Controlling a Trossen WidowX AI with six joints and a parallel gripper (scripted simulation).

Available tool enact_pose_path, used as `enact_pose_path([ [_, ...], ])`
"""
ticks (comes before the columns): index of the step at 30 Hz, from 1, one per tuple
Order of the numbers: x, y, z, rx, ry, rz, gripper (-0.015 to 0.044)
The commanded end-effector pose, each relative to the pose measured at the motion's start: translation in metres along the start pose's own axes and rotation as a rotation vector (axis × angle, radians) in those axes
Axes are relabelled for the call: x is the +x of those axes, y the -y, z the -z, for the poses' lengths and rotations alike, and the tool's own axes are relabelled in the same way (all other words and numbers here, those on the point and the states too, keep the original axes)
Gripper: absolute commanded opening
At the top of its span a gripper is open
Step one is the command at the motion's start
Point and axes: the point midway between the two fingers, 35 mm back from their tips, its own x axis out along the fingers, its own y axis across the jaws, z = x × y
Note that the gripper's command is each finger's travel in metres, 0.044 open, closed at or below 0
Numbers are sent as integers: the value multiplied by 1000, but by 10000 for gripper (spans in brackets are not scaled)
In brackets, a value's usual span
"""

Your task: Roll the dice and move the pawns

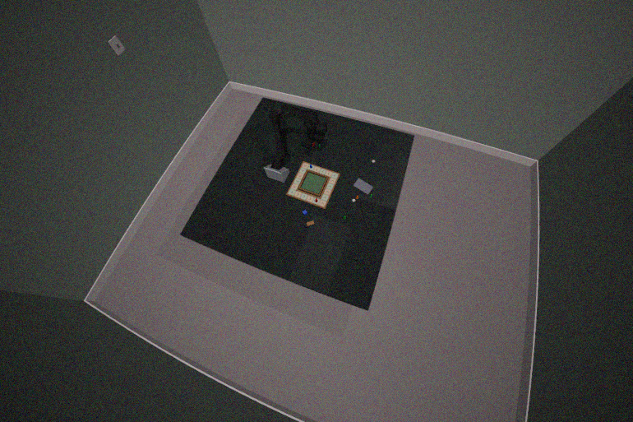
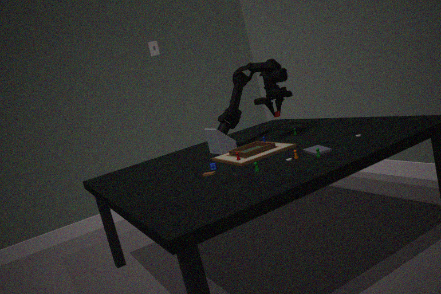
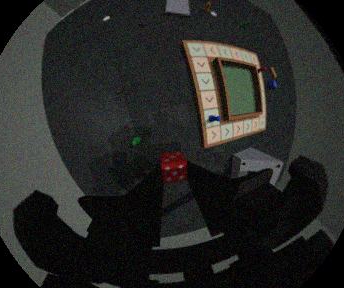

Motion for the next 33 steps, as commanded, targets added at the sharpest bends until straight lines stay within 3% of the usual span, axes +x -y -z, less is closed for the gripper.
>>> enact_pose_path([
  [1,-8,-2,3,-5,2,-9,0],
  [33,19,141,-116,970,20,17,0],
])
